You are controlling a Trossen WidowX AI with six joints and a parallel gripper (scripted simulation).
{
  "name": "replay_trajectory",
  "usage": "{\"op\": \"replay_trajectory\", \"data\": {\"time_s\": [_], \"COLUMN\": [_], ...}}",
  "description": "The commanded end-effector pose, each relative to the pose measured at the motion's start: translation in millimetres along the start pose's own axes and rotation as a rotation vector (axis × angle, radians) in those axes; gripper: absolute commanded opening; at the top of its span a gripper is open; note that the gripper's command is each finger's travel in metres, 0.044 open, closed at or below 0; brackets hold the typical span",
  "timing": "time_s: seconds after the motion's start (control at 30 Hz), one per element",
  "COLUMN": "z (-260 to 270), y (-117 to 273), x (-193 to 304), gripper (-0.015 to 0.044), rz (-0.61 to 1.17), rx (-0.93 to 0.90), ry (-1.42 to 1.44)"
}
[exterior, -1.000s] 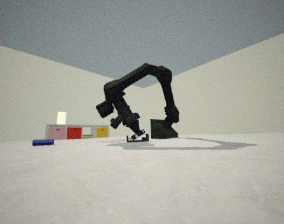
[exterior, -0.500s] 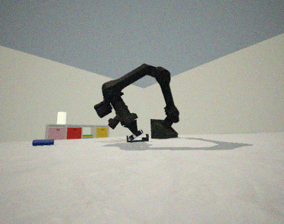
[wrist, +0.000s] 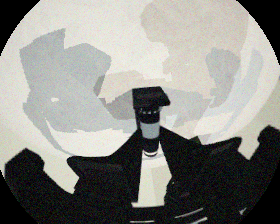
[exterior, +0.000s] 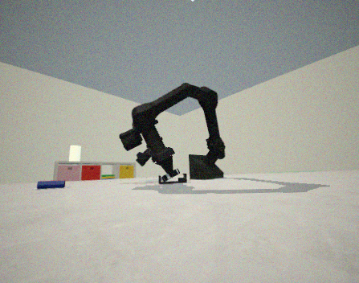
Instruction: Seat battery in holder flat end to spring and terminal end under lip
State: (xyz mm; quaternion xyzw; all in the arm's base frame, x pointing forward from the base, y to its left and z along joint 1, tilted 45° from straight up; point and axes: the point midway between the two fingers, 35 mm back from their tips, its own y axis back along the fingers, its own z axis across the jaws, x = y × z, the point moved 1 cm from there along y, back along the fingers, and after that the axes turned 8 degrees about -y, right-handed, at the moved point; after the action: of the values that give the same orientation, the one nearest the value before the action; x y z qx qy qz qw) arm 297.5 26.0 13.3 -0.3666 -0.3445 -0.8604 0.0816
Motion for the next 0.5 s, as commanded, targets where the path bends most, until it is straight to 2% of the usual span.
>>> {"op": "replay_trajectory", "data": {"time_s": [0.0,0.47], "z": [-0.5,-0.8], "y": [-1.3,-4.5], "x": [-1.7,0.4], "gripper": [0.0067,0.0067], "rz": [-0.029,-0.100], "rx": [0.002,0.006], "ry": [-0.002,-0.008]}}
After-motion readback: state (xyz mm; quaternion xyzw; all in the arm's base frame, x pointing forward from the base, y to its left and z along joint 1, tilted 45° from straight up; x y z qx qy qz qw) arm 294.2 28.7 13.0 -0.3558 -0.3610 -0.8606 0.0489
